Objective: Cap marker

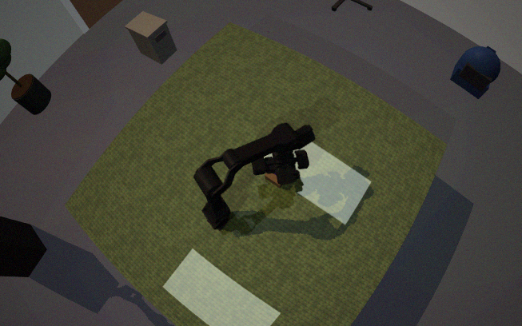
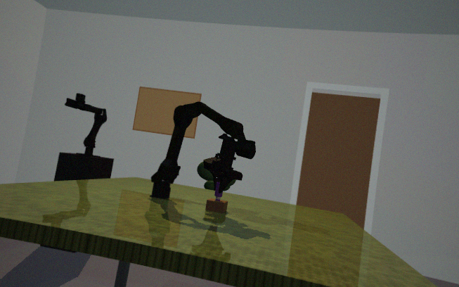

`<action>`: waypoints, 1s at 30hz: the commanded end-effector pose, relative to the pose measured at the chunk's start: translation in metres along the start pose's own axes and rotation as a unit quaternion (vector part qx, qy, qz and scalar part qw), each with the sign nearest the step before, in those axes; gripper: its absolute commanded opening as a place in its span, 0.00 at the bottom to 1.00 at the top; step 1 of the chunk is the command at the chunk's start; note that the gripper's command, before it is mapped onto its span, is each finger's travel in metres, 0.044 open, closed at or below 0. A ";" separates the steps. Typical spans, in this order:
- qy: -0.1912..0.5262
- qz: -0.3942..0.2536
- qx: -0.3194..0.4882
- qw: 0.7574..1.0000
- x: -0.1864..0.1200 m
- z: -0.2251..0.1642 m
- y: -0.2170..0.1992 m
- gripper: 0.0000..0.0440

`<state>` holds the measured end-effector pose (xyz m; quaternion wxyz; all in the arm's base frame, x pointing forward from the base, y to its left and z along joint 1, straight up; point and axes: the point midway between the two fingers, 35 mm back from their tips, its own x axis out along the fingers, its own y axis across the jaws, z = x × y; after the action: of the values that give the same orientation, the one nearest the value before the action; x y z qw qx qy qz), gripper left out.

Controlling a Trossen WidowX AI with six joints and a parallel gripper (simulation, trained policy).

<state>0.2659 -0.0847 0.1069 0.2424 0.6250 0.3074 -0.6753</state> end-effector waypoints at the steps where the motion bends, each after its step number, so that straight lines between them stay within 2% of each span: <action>1: -0.021 -0.021 -0.002 1.000 0.017 0.007 -0.004 0.23; 30: -0.024 -0.017 -0.007 1.000 0.018 0.009 -0.002 0.30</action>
<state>0.2657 -0.0848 0.1053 0.2482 0.6234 0.3121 -0.6726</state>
